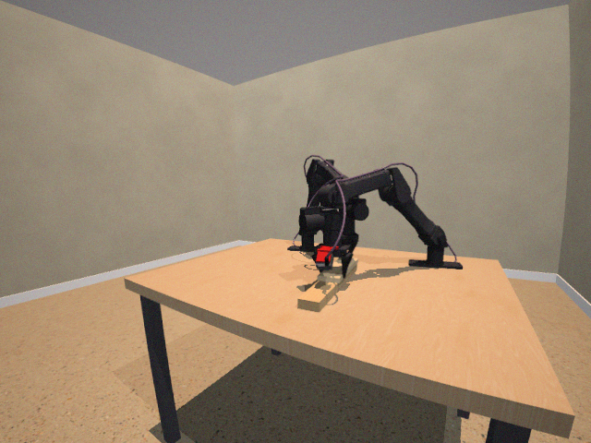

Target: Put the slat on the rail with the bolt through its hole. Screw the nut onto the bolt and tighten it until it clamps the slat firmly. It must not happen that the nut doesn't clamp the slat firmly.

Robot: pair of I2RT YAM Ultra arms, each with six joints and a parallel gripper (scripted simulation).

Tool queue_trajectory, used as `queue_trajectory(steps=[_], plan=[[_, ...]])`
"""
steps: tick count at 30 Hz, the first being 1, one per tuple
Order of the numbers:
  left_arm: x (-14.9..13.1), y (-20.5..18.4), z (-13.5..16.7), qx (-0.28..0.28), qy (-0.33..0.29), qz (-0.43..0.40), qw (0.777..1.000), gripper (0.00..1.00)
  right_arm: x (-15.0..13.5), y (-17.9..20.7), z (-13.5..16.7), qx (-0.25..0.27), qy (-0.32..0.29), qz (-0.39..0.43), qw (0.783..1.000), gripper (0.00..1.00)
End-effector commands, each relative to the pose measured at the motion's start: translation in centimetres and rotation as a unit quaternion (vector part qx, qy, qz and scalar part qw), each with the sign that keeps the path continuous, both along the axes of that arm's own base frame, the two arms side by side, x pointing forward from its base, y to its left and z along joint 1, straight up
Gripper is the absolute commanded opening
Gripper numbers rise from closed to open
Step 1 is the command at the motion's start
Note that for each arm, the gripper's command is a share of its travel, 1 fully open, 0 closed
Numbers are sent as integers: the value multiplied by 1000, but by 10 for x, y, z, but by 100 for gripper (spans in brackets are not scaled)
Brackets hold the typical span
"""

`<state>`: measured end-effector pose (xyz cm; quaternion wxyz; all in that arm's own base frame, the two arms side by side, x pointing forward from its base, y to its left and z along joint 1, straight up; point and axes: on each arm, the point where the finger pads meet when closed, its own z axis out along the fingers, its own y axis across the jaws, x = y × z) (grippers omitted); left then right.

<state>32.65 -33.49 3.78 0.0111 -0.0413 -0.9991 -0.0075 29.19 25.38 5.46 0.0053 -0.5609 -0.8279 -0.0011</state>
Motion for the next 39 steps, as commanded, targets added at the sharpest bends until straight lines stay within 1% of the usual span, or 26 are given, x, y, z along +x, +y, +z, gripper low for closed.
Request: queue_trajectory(steps=[1,22,24,37,39], plan=[[1,-1,6,-5,-5,0,1000,72,3,-1,4,0,-8,-10,1000,11],[1,-1,6,-5,-5,0,1000,72,3,-1,5,1,-9,-11,1000,11],[1,-1,6,-5,-5,0,1000,72,1,1,3,4,-4,-4,1000,34],[1,-1,6,-5,-5,0,1000,72,1,1,3,4,-4,-4,1000,34],[1,-1,6,-5,-5,0,1000,72,1,1,4,4,-5,24,1000,34]])
